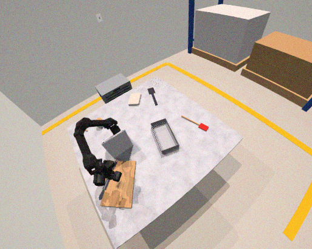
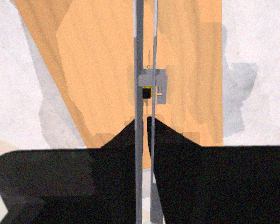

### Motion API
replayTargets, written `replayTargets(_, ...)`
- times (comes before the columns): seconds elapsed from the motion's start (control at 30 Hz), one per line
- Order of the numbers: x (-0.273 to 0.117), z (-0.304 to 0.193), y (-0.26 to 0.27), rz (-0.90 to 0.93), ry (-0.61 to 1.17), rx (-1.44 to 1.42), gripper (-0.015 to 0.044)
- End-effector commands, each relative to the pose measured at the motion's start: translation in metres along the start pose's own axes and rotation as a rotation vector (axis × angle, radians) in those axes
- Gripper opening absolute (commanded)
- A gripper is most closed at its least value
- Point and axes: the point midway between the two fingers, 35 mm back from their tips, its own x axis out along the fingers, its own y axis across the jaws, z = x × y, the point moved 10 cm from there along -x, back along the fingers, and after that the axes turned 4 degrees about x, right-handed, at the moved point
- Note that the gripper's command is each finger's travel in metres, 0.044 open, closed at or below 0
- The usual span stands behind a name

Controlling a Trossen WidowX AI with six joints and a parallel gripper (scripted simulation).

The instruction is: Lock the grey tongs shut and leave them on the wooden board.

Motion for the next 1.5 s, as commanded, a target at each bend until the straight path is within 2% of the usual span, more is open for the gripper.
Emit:
replayTargets(0.0, -0.009, -0.005, 0.003, 0.002, -0.038, 0.010, -0.0150)
replayTargets(0.43, -0.007, -0.005, 0.003, 0.002, -0.038, 0.010, -0.0150)
replayTargets(1.47, 0.045, -0.007, 0.004, 0.003, -0.037, 0.011, -0.0150)
